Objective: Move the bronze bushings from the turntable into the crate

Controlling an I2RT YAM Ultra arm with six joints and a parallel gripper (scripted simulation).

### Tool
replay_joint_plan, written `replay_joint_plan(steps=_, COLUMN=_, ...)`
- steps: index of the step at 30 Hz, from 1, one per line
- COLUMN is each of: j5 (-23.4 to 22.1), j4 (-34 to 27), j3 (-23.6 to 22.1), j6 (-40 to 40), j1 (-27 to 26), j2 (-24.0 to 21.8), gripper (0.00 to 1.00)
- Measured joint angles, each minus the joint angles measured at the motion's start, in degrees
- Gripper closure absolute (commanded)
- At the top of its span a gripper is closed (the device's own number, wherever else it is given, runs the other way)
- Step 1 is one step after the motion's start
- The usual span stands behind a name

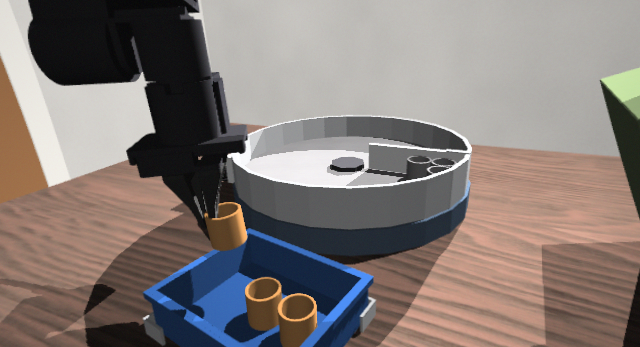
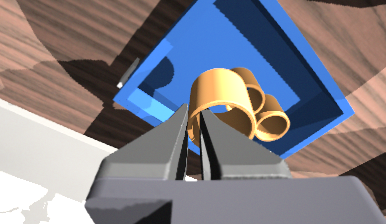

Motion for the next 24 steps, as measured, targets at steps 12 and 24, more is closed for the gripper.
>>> replay_joint_plan(steps=12, j5=0.0, j4=4.6, j3=0.0, j6=-0.8, j1=-0.4, j2=3.1, gripper=1.0)
replay_joint_plan(steps=24, j5=0.0, j4=4.7, j3=0.0, j6=-0.9, j1=-0.4, j2=3.1, gripper=1.0)
